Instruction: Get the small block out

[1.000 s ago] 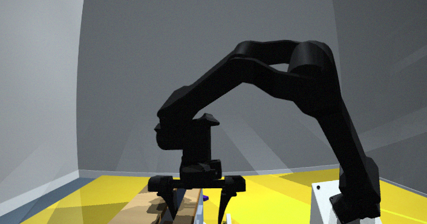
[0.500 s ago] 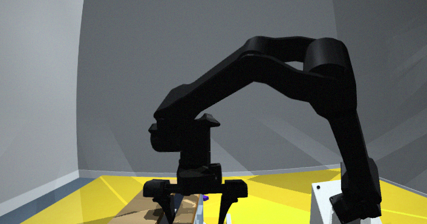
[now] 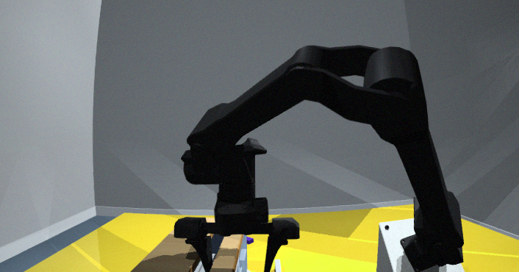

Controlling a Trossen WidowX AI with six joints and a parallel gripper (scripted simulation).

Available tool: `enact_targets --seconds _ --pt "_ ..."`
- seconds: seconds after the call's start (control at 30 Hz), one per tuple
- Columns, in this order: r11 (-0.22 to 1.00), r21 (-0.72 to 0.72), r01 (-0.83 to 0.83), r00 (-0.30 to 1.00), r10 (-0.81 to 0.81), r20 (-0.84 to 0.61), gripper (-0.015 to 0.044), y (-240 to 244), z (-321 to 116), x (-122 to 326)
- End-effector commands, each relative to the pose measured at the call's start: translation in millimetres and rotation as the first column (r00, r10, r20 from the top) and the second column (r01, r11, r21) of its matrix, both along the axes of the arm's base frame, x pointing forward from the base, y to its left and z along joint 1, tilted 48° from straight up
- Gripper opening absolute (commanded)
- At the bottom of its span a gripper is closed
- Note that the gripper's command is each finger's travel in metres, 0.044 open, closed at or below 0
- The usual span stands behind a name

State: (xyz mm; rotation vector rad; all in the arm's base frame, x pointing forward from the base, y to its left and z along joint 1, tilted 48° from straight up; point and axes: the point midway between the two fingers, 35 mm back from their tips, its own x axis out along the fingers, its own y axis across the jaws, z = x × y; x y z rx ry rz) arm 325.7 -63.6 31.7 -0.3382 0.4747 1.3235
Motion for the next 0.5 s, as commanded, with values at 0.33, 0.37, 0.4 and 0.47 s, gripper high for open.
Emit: enact_targets --seconds 0.33,0.37,0.4,0.47 --pt "1.0 -0.002 -0.003 1.0 0.003 -0.001 0.04 8.2 9.0 1.8" --pt "1.0 -0.002 -0.003 1.0 0.003 -0.001 0.04 8.9 9.8 2.0" --pt "1.0 -0.001 -0.003 1.0 0.003 -0.001 0.04 9.5 10.5 2.2" --pt "1.0 -0.001 -0.003 1.0 0.003 -0.001 0.04 10.8 12.0 2.5"
